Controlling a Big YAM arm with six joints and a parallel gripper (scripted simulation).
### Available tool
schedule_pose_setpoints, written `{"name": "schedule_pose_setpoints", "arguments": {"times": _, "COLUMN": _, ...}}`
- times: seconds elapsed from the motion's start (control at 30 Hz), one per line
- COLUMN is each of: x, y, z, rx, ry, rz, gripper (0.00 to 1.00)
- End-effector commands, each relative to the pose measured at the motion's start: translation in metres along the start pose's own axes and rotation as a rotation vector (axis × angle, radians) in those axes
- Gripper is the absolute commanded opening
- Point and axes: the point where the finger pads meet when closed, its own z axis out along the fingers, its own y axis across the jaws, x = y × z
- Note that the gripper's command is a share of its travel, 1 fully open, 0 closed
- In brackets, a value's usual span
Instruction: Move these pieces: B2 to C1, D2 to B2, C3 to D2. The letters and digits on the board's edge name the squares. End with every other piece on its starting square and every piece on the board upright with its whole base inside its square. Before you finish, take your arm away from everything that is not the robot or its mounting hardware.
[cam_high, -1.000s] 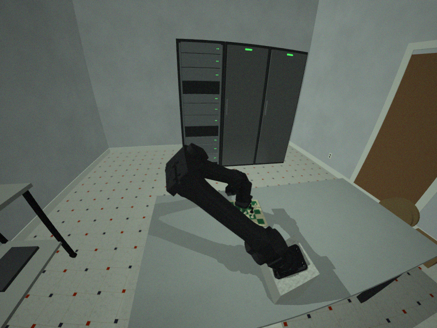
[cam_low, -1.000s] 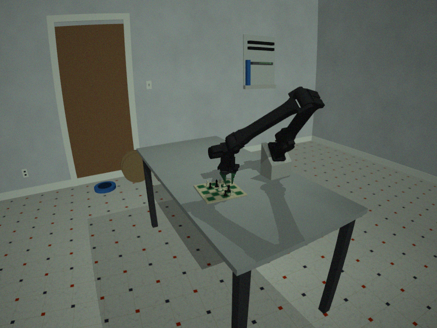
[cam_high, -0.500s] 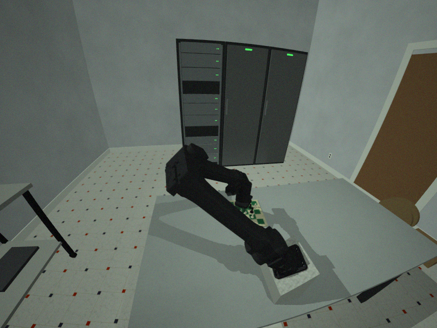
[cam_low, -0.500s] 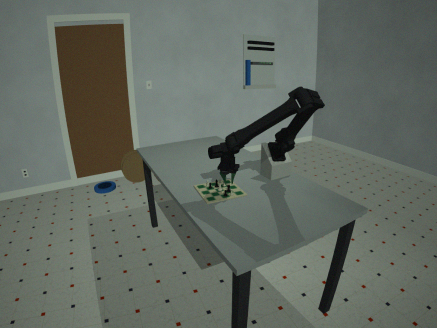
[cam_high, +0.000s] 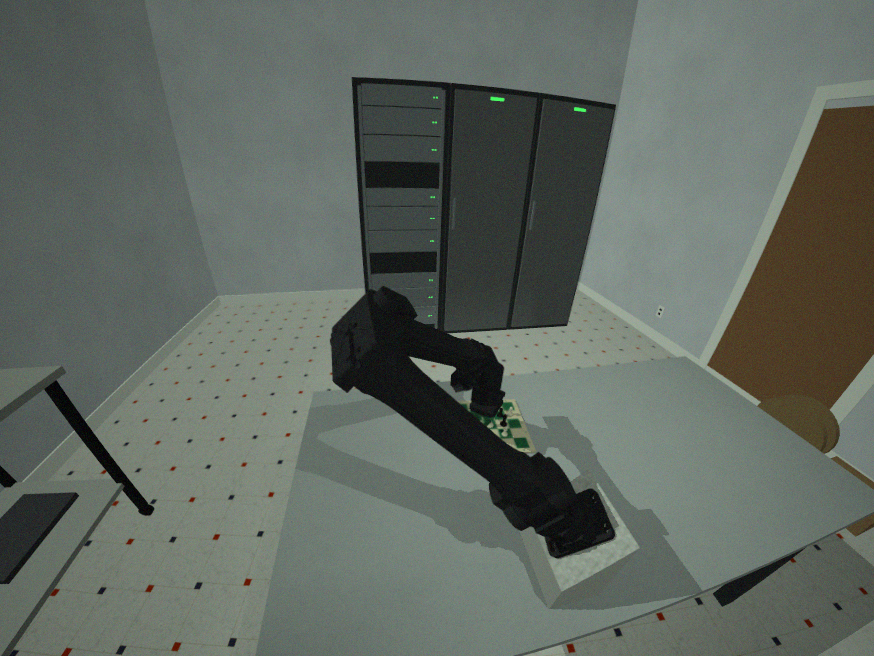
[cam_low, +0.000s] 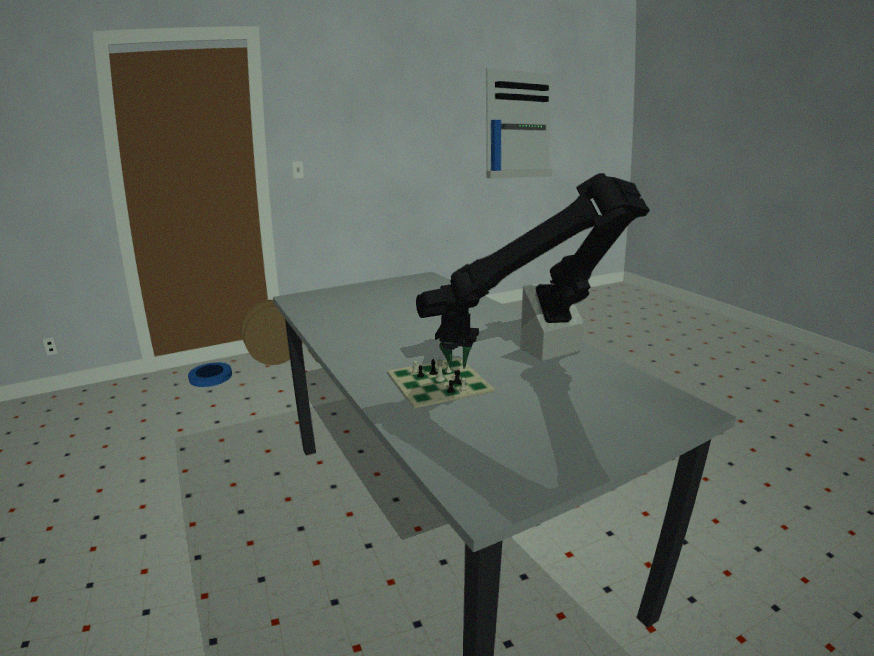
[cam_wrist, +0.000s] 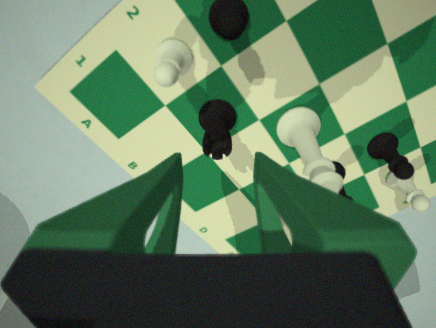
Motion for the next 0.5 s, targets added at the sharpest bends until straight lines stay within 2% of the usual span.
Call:
{"name": "schedule_pose_setpoints", "arguments": {"times": 0.0, "x": -0.006, "y": -0.014, "z": -0.005, "rx": 0.023, "ry": -0.023, "rz": -0.012, "gripper": 0.35}}
{"name": "schedule_pose_setpoints", "arguments": {"times": 0.17, "x": -0.001, "y": -0.002, "z": 0.009, "rx": -0.002, "ry": -0.003, "rz": -0.001, "gripper": 0.35}}
{"name": "schedule_pose_setpoints", "arguments": {"times": 0.47, "x": -0.001, "y": -0.001, "z": 0.024, "rx": -0.003, "ry": -0.003, "rz": -0.001, "gripper": 0.35}}
